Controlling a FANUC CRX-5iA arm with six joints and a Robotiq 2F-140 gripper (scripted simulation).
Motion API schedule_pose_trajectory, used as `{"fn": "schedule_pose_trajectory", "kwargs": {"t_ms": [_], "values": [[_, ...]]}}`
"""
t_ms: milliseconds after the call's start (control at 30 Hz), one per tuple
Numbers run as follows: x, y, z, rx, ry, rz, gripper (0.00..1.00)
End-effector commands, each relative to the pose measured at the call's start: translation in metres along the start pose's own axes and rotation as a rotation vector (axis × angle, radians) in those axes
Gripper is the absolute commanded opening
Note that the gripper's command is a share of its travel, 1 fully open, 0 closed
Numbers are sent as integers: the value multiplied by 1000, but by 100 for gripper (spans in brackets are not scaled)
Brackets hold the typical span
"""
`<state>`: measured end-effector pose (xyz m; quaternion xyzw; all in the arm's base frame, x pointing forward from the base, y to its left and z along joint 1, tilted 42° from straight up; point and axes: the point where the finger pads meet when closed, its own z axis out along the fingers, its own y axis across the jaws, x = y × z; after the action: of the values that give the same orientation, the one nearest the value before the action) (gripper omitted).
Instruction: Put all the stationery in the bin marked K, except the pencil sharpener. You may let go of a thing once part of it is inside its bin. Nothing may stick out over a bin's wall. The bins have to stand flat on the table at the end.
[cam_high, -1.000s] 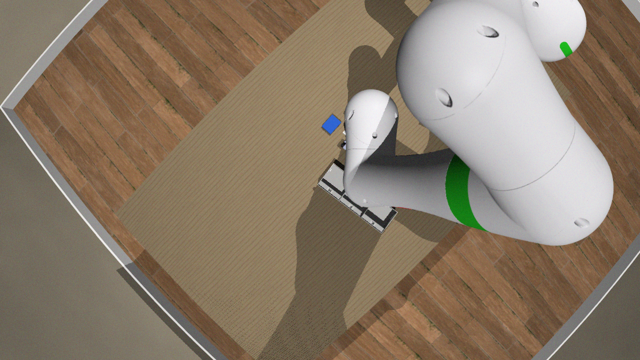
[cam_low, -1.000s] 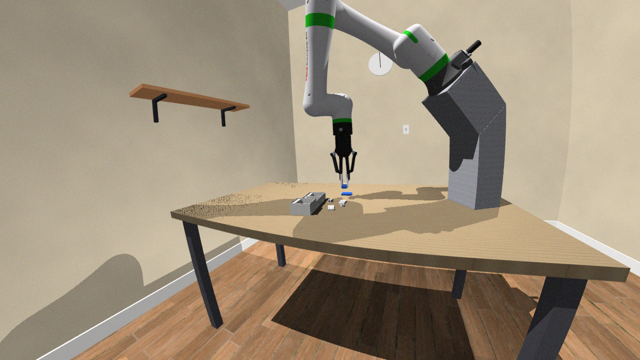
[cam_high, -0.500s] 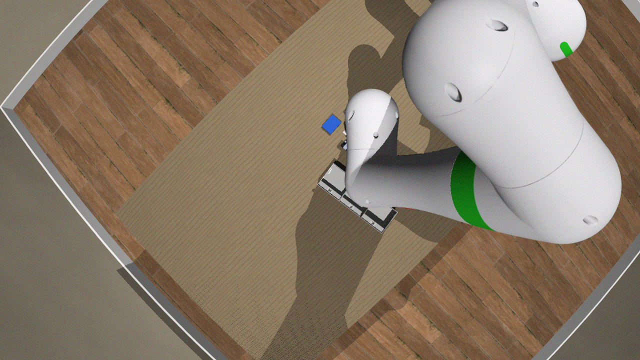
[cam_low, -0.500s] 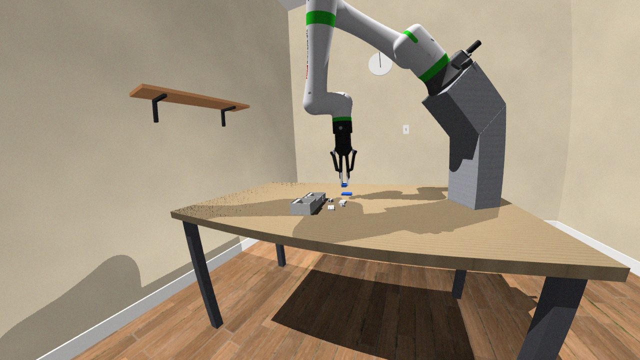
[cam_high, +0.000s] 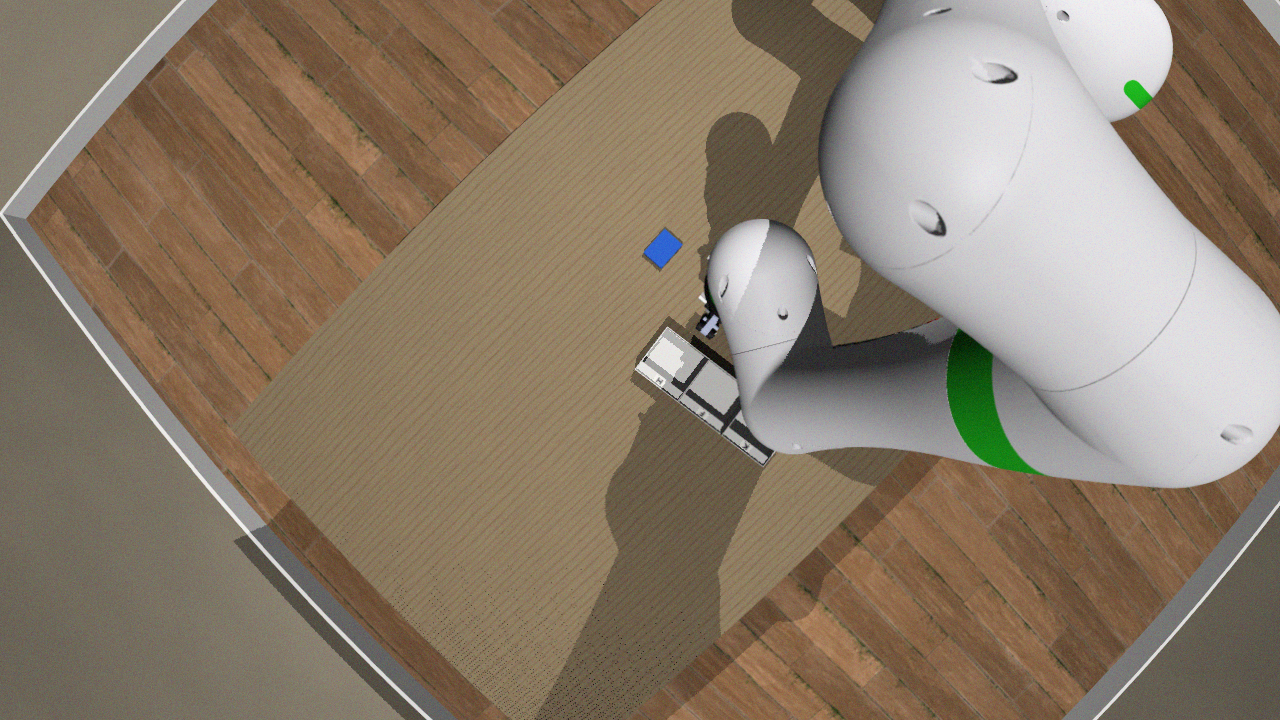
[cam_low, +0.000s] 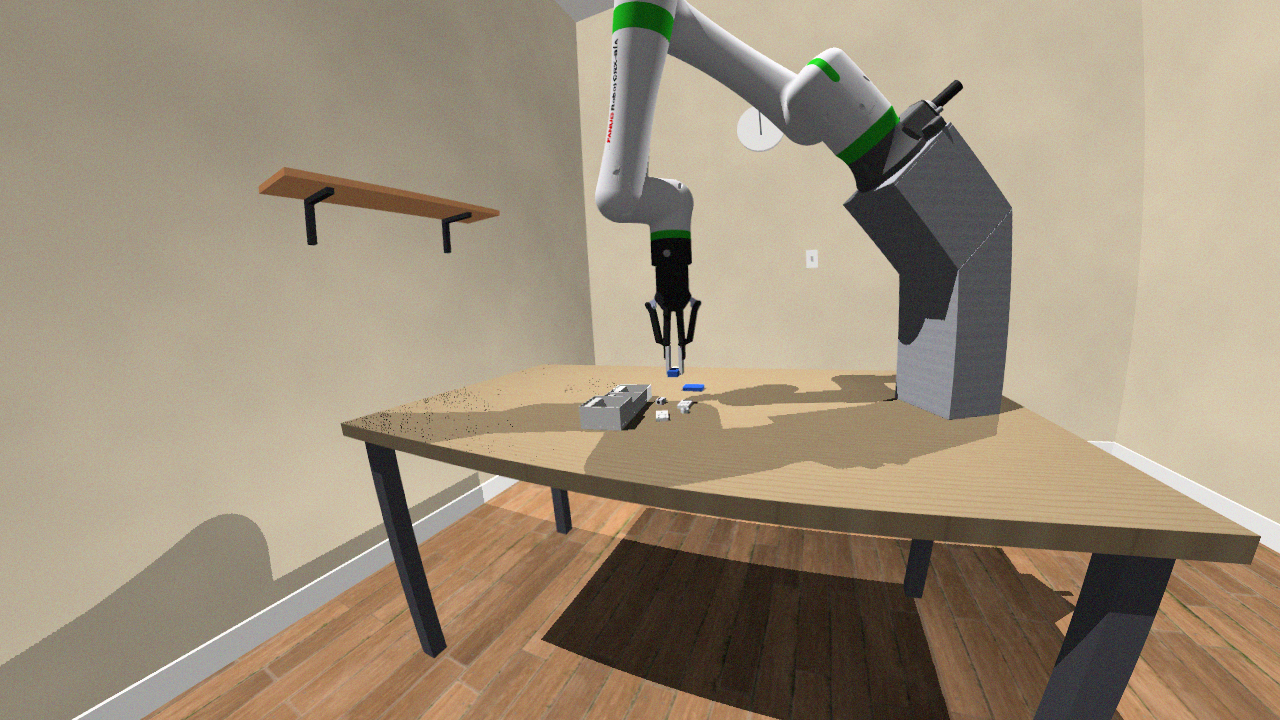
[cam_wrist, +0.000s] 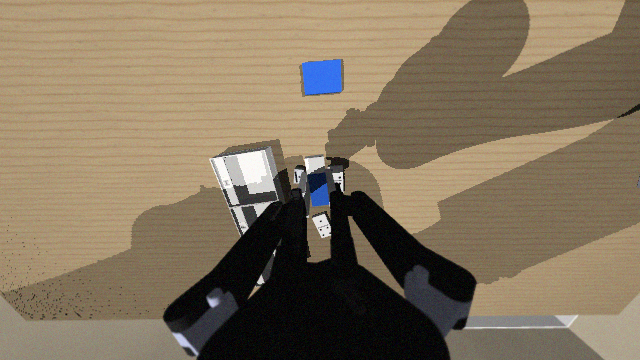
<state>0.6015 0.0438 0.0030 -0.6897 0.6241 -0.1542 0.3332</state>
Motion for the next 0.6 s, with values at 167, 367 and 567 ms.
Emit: {"fn": "schedule_pose_trajectory", "kwargs": {"t_ms": [167,367,567], "values": [[-48,-28,1,-12,15,2,11],[-68,-40,1,-12,15,2,11],[-99,-59,2,-12,15,2,11]]}}
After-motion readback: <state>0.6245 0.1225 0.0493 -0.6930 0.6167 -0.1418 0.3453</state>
